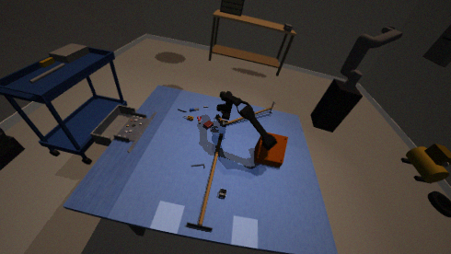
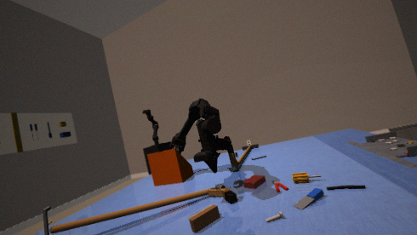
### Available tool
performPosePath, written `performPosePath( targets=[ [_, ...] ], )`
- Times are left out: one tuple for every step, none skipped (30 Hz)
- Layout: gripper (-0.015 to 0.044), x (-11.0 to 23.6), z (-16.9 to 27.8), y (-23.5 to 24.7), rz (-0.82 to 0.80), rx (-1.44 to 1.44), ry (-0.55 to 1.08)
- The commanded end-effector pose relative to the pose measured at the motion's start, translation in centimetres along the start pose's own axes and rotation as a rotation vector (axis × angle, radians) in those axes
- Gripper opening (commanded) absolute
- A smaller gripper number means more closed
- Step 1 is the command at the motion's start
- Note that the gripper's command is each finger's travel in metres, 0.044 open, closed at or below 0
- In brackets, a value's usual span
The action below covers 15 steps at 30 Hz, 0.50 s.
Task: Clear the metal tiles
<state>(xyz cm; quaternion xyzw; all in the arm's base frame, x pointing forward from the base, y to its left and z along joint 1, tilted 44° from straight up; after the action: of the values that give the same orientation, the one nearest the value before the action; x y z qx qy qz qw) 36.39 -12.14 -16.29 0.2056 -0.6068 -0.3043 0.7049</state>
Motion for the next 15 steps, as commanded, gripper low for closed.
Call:
performPosePath(
  targets=[
    [0.0,0.1,-0.1,-0.8,0.004,0.002,-0.001],
    [0.0,0.1,-0.1,-1.0,0.004,0.002,-0.001],
    [0.0,0.1,-0.2,-1.1,0.004,0.002,-0.001],
    [0.0,0.1,-0.2,-1.3,0.004,0.002,-0.001],
    [0.0,0.1,-0.2,-1.4,0.004,0.002,-0.001],
    [0.0,0.1,-0.2,-1.6,0.004,0.002,-0.001],
    [0.0,0.1,-0.2,-1.7,0.004,0.002,-0.001],
    [0.0,0.1,-0.2,-1.9,0.004,0.002,-0.001],
    [0.0,0.1,-0.3,-2.1,0.004,0.002,-0.001],
    [0.0,0.1,-0.3,-2.2,0.004,0.002,-0.001],
    [0.0,0.1,-0.3,-2.4,0.004,0.002,-0.001],
    [0.0,0.1,-0.3,-2.5,0.004,0.002,-0.001],
    [0.0,0.0,-0.3,-2.7,0.004,0.002,-0.001],
    [0.0,0.0,-0.3,-2.8,0.004,0.002,-0.001],
    [0.0,0.0,-0.3,-3.0,0.004,0.002,-0.001]
  ],
)
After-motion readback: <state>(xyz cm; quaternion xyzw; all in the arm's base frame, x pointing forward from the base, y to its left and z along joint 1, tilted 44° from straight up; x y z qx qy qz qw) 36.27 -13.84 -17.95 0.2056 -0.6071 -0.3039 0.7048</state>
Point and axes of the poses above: the point midway between the two fingers, 35 mm back from their tips, its own x axis back along the fingers, its own y axis across the jaws, z = x × y, the point moved 2 cm from there along x, back along the fingers, and after that the axes turned 15 degrees about -x, right-handed, at the moved point
